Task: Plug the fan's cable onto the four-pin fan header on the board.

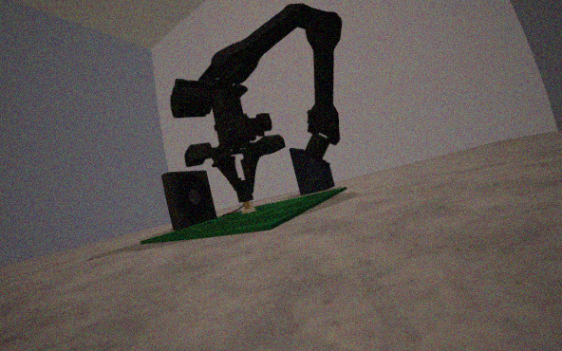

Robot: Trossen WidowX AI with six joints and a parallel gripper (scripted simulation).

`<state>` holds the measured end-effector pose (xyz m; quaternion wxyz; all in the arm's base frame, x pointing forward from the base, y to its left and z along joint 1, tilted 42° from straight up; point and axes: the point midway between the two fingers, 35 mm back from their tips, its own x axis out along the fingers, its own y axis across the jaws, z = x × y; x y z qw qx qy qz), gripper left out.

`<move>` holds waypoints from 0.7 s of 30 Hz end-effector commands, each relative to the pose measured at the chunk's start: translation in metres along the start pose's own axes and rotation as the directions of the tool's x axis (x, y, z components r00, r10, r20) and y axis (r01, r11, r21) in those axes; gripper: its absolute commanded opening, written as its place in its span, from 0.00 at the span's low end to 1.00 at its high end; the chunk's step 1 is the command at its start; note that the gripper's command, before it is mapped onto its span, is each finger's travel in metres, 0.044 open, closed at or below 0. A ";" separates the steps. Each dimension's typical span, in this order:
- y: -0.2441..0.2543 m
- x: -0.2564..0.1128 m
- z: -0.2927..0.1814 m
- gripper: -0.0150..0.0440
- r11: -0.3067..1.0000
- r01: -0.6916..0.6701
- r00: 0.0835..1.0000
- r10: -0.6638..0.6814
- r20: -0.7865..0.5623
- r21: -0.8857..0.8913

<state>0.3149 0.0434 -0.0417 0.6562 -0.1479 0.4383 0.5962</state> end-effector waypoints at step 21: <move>0.000 0.009 0.001 0.25 1.000 -0.003 1.000 0.003 0.005 0.002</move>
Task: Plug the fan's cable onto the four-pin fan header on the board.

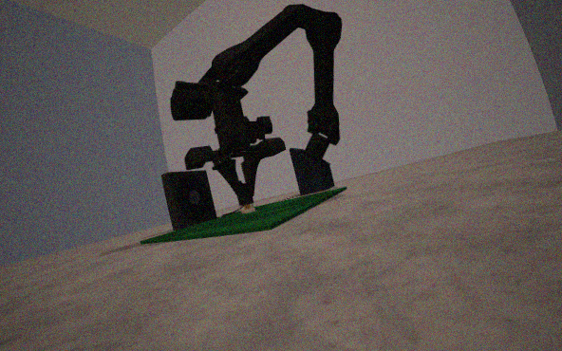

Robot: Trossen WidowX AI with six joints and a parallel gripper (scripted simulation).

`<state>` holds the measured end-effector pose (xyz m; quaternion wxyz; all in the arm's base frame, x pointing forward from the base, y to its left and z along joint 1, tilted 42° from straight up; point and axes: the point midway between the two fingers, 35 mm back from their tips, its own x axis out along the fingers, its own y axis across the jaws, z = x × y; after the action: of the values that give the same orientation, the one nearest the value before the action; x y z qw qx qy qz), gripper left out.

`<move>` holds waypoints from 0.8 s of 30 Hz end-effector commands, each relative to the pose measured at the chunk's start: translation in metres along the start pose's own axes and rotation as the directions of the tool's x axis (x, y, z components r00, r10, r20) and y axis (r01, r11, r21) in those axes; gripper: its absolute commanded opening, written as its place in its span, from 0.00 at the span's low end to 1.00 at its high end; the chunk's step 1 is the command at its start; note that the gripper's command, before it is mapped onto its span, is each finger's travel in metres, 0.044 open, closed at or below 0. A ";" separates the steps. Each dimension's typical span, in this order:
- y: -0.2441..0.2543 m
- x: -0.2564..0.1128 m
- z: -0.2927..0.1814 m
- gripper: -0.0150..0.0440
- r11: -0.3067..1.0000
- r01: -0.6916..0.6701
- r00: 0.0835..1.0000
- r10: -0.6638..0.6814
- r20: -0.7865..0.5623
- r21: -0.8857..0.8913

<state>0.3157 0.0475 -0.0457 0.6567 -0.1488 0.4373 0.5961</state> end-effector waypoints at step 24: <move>0.000 0.009 0.000 0.39 1.000 0.001 1.000 -0.001 0.001 0.001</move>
<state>0.3145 0.0535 -0.0528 0.6572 -0.1479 0.4375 0.5957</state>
